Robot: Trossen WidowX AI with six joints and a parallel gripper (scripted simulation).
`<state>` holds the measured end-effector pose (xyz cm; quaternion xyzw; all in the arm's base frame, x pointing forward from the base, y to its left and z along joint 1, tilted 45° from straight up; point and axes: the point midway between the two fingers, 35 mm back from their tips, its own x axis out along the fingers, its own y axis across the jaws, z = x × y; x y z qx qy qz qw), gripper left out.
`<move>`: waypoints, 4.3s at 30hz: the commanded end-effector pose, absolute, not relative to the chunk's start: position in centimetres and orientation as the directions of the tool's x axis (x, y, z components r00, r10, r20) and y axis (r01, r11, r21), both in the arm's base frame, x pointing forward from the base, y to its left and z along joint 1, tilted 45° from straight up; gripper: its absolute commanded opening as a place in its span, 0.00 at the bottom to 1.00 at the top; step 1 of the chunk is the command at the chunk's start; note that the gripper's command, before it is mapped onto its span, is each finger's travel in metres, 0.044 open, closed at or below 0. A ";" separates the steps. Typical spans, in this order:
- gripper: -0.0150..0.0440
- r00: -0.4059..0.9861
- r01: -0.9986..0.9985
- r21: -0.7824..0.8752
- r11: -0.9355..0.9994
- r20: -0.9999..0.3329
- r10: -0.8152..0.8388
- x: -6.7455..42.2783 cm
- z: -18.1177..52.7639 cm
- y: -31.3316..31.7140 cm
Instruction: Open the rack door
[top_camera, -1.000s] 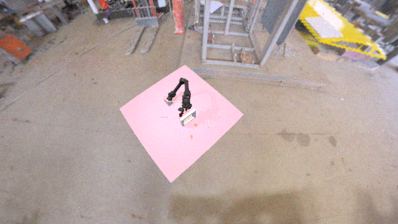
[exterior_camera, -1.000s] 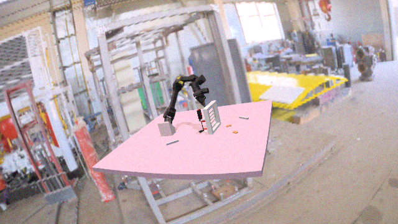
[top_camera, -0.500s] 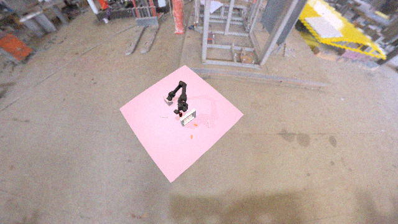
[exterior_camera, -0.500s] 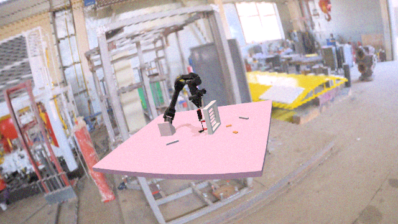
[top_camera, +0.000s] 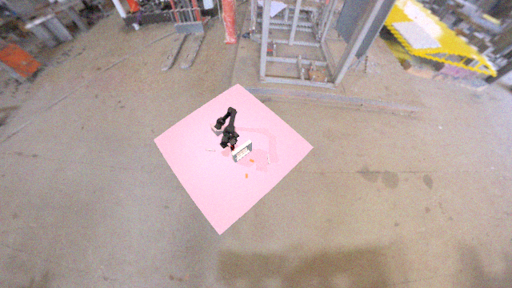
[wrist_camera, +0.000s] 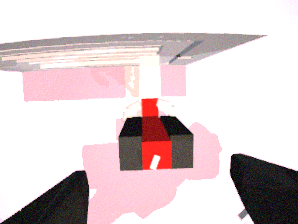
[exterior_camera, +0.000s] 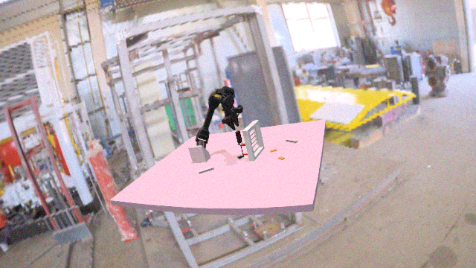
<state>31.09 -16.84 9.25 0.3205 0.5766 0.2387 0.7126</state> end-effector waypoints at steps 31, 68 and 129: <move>0.76 0.106 0.068 0.713 0.698 -0.701 0.705 32.1 5.9 -13.3; 0.30 0.063 0.089 0.698 0.711 -0.716 0.695 32.2 4.6 -12.0; 0.48 0.063 0.907 -0.249 -0.339 -0.716 0.695 32.2 4.6 -12.0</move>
